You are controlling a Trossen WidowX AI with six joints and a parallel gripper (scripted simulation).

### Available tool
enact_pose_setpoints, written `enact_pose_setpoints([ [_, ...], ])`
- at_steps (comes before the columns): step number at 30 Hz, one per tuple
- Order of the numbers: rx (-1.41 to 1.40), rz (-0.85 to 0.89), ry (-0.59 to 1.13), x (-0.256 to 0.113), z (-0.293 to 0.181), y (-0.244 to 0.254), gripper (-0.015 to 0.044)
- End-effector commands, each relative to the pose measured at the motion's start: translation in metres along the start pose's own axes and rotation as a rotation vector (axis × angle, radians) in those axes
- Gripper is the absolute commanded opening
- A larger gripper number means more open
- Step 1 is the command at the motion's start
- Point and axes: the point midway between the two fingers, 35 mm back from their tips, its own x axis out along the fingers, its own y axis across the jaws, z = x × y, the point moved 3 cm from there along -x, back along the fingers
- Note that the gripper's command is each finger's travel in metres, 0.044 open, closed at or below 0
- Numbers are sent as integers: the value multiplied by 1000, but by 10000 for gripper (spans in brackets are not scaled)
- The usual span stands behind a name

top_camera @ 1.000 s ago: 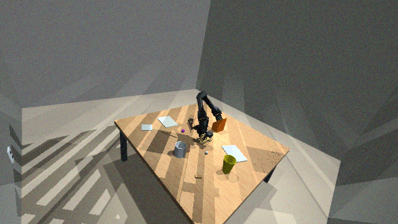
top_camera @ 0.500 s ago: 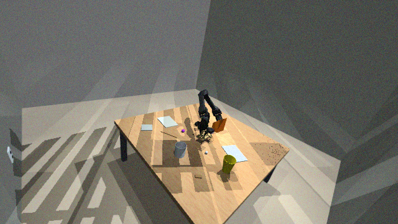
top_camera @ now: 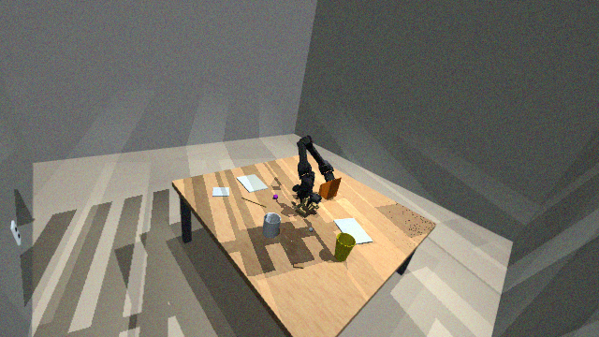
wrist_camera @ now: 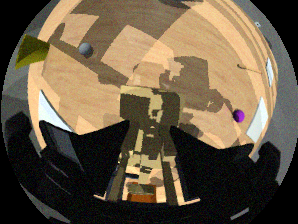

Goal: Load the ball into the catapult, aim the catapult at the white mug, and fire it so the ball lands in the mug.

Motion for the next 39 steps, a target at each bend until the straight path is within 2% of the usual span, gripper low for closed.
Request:
enact_pose_setpoints([
  [1,-8,-5,-3,6,0,0,0],
  [17,-8,-8,-2,32,-1,-1,0],
  [23,-1,-3,2,28,-1,-1,0],
  [37,-1,-3,2,28,-1,-1,368],
  [39,-2,-1,1,18,1,0,420],
])
